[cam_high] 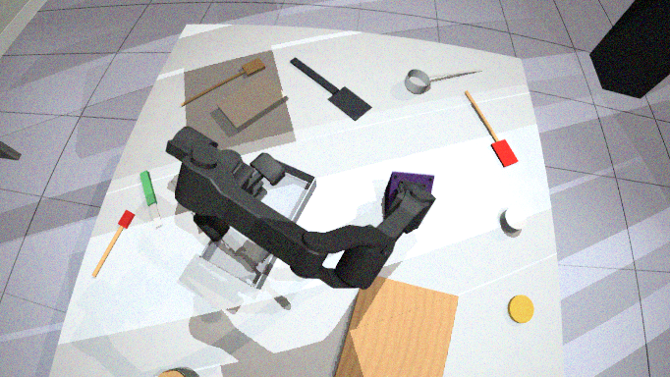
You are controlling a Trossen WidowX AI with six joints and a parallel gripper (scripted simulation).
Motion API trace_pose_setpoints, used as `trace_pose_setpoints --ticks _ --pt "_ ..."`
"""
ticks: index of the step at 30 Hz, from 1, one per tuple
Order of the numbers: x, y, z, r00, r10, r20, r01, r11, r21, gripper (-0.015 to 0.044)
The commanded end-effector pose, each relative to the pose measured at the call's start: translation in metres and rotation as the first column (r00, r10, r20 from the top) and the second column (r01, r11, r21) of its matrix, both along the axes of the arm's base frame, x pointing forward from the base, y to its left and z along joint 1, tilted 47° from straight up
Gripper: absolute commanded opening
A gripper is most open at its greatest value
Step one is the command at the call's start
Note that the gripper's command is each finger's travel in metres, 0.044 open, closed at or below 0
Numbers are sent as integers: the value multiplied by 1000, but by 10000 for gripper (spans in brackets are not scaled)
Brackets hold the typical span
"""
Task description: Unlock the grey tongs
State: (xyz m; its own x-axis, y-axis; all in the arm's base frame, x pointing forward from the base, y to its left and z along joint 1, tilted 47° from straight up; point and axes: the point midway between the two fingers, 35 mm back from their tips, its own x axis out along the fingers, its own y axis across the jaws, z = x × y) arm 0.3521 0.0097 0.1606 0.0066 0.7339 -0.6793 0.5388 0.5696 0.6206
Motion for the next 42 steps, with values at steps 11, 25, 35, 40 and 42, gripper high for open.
trace_pose_setpoints --ticks 11,25,35,40,42 --pt "-10 19 17 993 85 77 -85 996 -5 -150" --pt "-51 63 70 887 302 350 -298 952 -67 -150" --pt "-88 90 102 738 433 518 -427 894 -138 -150" --pt "-110 102 115 640 489 593 -486 855 -181 -150" --pt "-119 106 120 597 509 620 -507 839 -200 -150"
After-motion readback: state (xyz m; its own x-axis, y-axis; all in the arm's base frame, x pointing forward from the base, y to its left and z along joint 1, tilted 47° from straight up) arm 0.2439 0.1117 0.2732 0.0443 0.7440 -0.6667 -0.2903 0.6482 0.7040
